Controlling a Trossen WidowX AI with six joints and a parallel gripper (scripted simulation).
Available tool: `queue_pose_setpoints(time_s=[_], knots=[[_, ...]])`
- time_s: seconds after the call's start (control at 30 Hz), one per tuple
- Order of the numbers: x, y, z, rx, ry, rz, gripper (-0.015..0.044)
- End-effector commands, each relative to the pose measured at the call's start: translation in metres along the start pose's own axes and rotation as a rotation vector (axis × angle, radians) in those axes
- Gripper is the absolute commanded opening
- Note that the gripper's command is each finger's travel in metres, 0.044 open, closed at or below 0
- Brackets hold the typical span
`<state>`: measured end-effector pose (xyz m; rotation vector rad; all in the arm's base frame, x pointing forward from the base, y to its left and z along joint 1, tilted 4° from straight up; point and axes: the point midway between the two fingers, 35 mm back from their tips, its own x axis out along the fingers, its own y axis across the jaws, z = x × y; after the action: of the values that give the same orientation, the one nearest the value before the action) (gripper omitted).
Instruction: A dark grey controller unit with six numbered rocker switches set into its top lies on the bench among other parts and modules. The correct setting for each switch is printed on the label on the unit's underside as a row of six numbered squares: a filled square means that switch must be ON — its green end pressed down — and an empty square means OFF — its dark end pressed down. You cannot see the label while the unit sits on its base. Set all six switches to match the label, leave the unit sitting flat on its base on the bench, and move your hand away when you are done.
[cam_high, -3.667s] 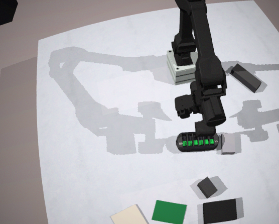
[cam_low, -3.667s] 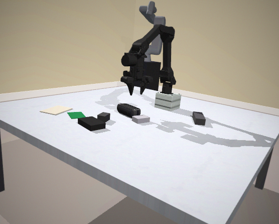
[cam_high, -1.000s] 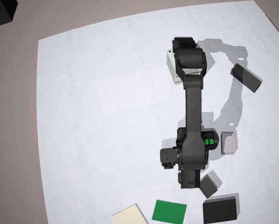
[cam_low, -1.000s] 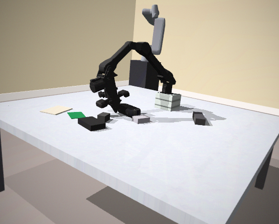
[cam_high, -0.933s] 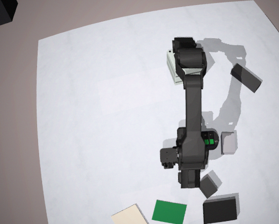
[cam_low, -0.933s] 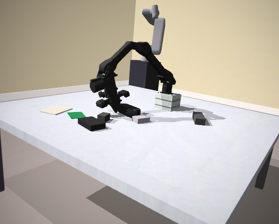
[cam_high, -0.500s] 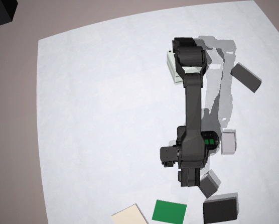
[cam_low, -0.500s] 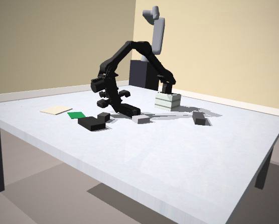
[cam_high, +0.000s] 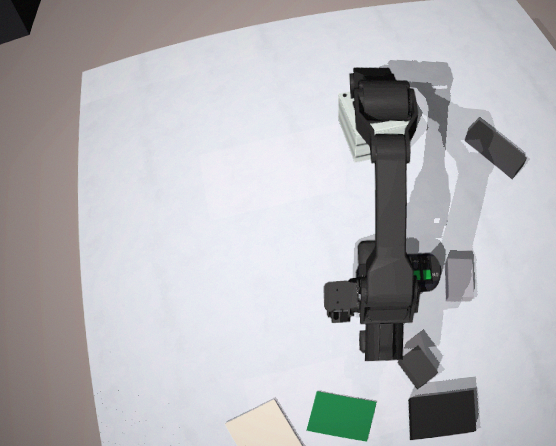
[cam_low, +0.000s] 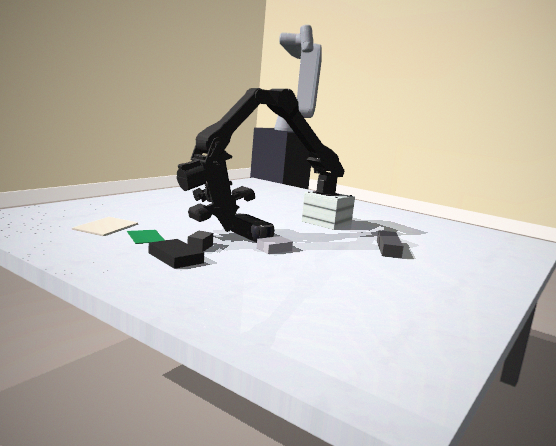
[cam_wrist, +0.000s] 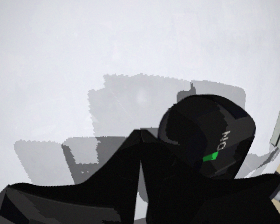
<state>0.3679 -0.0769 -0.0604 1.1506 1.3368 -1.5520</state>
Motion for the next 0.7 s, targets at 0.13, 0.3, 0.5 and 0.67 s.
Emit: queue_pose_setpoints(time_s=[0.13, 0.3, 0.5, 0.67], knots=[[0.004, -0.012, 0.000, -0.004, -0.001, -0.012, 0.0000], [0.006, -0.017, 0.000, -0.004, -0.001, -0.012, 0.0000], [0.008, -0.024, 0.000, -0.004, -0.001, -0.013, 0.0000], [0.010, -0.030, 0.000, -0.004, -0.001, -0.014, 0.0000]])
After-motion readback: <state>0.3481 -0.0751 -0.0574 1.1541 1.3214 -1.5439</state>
